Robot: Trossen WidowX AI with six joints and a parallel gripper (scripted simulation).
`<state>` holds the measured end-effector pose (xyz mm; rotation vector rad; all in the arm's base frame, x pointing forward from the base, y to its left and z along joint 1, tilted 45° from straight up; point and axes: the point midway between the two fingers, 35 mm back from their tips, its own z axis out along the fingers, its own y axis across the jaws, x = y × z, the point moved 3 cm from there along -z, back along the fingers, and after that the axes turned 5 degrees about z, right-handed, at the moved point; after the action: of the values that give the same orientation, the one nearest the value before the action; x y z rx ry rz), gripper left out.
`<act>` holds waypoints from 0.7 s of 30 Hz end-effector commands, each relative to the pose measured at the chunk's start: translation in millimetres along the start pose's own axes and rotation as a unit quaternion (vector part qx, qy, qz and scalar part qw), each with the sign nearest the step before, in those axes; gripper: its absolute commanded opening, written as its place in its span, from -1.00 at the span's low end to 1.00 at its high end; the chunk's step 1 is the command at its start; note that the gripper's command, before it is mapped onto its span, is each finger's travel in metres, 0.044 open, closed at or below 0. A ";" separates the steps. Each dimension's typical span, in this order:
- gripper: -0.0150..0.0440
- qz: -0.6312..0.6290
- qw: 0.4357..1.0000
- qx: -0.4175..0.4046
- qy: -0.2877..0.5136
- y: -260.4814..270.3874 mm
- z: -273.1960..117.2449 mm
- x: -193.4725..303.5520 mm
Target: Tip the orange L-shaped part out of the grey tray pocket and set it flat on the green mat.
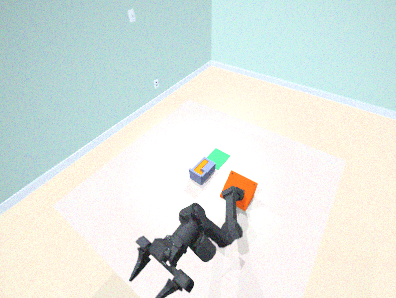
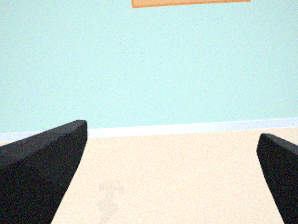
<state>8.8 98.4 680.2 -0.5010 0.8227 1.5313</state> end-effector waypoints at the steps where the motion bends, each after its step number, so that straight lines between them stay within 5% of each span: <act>1: 0.78 0.005 1.000 0.001 -0.006 -3.5 -1.8 -4.0; 9: 0.12 0.018 0.989 0.073 -0.130 -72.4 -35.1 -64.0; 21: 0.12 0.014 0.915 0.307 -0.260 -231.2 -137.9 -123.1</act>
<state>194.2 -61.5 657.9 0.2422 0.7715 1.3462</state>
